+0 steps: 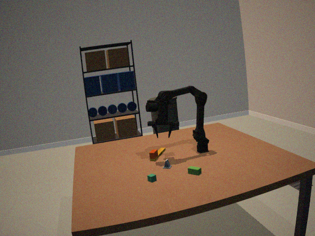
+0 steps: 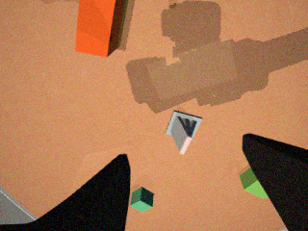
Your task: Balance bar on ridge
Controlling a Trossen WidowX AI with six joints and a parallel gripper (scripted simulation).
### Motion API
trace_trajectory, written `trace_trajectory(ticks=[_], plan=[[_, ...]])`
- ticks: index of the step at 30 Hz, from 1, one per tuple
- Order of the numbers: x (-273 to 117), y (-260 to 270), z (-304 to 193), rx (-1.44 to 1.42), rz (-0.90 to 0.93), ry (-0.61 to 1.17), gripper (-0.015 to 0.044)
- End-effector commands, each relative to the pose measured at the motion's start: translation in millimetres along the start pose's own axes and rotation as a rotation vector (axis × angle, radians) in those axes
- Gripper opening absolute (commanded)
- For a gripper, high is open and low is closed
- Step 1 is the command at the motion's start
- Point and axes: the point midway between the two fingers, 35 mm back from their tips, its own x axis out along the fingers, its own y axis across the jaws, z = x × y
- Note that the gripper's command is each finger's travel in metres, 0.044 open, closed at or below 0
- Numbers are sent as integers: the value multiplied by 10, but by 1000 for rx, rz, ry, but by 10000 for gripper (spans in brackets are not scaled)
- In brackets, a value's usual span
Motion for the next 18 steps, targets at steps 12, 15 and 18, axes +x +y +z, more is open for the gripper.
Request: trace_trajectory(ticks=[12,15,18], plan=[[88,315,758,228,-29,-141,315],[101,348,917,272,-37,-166,315],[113,373,1078,316,-47,-190,315]])
